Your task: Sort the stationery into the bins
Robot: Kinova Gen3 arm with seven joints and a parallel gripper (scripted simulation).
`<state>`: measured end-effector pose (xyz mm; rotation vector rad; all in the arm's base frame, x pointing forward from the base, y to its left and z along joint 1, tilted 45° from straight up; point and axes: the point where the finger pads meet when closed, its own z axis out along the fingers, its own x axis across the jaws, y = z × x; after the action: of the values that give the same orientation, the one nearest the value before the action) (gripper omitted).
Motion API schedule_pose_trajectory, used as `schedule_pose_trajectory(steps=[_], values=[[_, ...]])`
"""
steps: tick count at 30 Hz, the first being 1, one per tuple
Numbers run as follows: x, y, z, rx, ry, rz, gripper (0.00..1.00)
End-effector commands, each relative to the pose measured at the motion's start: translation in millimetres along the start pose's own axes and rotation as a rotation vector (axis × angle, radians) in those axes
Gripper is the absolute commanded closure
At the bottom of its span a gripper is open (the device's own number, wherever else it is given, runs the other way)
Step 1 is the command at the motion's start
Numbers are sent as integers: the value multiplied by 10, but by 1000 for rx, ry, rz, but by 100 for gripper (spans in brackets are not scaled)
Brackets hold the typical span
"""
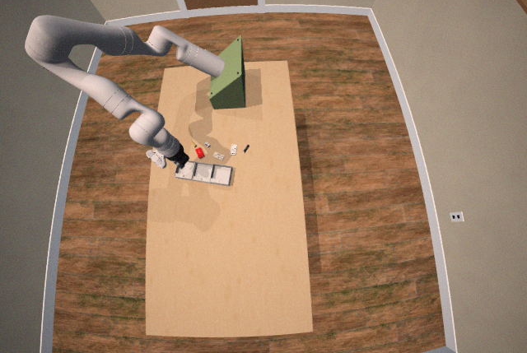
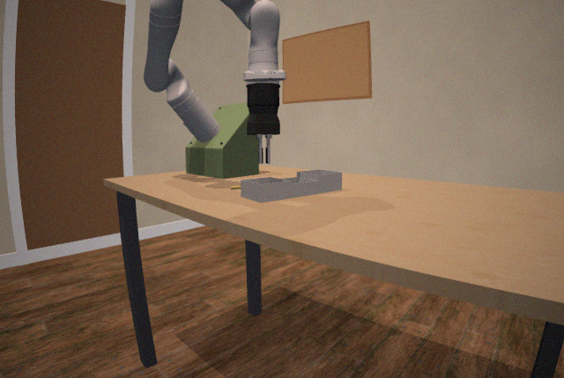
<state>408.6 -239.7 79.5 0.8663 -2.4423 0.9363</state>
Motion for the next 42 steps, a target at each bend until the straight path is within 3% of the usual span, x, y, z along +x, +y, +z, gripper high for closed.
schedule_pose_trajectory(steps=[1,11,23,42], values=[[43,-16,13,-14,-1,-104,69],[43,-16,13,-14,-4,-492,69],[43,-15,119,-14,-4,-492,69],[43,-8,573,-14,-4,-492,69]])
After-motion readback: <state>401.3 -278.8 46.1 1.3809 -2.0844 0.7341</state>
